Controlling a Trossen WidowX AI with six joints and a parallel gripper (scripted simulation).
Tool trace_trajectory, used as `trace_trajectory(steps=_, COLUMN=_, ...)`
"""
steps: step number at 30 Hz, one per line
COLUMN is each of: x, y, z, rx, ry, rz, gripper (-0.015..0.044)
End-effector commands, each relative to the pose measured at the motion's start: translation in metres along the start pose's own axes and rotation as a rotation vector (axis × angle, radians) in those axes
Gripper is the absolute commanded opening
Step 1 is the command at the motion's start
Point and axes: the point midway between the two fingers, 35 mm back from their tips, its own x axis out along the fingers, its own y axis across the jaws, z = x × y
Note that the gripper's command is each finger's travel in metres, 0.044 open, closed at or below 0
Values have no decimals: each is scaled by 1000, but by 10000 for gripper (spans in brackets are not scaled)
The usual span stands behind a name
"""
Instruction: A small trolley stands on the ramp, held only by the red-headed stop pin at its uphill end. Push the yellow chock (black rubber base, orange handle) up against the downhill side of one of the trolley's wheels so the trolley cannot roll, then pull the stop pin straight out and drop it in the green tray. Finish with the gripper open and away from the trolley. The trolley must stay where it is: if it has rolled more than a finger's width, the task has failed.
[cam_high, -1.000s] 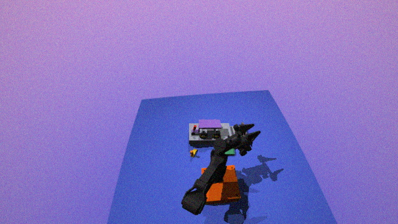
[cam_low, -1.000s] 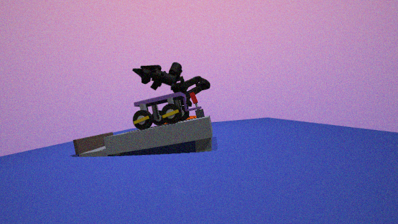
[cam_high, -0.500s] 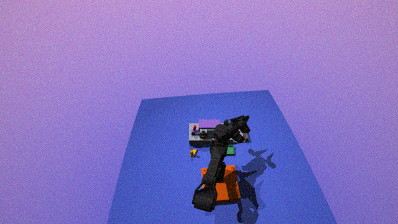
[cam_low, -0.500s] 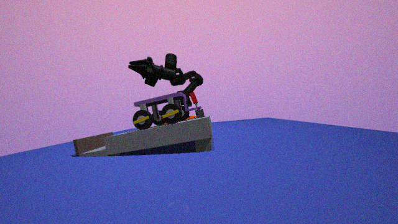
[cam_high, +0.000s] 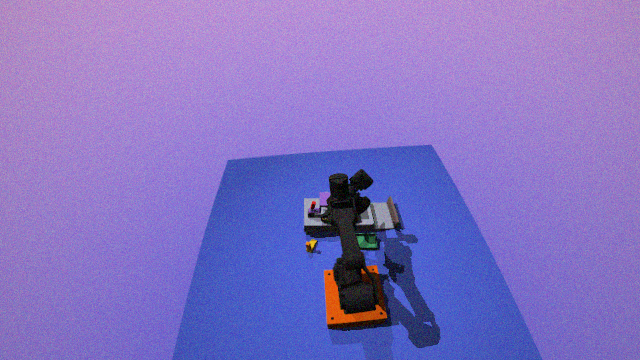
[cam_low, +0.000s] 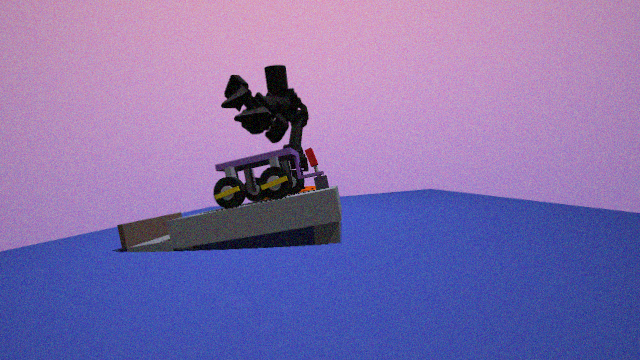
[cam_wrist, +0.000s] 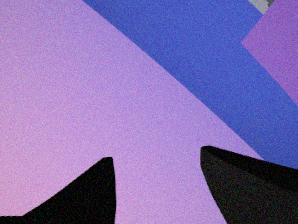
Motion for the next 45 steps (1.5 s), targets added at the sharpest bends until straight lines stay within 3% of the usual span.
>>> trace_trajectory(steps=1, x=-2, y=-45, z=-20, rx=-72, ry=9, rz=-230, gripper=190)
trace_trajectory(steps=12, x=-45, y=-143, z=-44, rx=-259, ry=-29, rz=-732, gripper=190)
trace_trajectory(steps=17, x=-59, y=-164, z=-40, rx=-318, ry=-74, rz=-847, gripper=190)
trace_trajectory(steps=27, x=-122, y=-204, z=-9, rx=-511, ry=-386, rz=-1183, gripper=190)
trace_trajectory(steps=45, x=-117, y=-226, z=6, rx=-525, ry=-410, rz=-1201, gripper=190)
